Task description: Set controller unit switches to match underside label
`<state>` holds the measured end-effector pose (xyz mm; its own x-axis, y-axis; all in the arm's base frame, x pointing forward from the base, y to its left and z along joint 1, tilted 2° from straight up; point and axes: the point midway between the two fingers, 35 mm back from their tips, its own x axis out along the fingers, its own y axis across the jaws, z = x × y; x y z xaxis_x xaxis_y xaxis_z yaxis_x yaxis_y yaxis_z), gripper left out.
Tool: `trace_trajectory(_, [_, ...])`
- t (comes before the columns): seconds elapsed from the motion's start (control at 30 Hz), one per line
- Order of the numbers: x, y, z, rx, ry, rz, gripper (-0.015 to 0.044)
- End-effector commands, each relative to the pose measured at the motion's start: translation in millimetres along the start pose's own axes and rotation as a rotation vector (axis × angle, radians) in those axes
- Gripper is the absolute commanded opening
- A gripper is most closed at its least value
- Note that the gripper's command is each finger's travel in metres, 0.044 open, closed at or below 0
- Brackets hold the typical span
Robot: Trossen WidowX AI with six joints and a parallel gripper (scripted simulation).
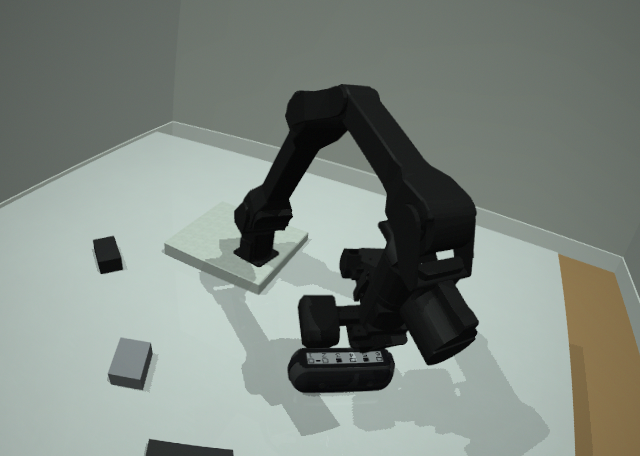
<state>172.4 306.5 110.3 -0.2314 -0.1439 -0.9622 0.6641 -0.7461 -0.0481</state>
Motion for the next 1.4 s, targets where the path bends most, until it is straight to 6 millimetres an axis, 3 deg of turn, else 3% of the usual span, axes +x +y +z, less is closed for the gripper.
trace_trajectory(0.0, [-1,-1,0,-0.006,-0.002,-0.005,0.0000])
trace_trajectory(0.17, [-1,-1,0,-0.006,-0.002,-0.005,0.0000])
trace_trajectory(0.27, [0,-1,0,0.050,0.001,-0.004,0.0079])
trace_trajectory(0.73, [4,-13,8,1.180,0.053,-0.050,0.0440])
trace_trajectory(1.23, [9,-24,17,2.406,0.074,-0.170,0.0440])
trace_trajectory(1.37, [10,-26,18,2.643,0.063,-0.210,0.0440])
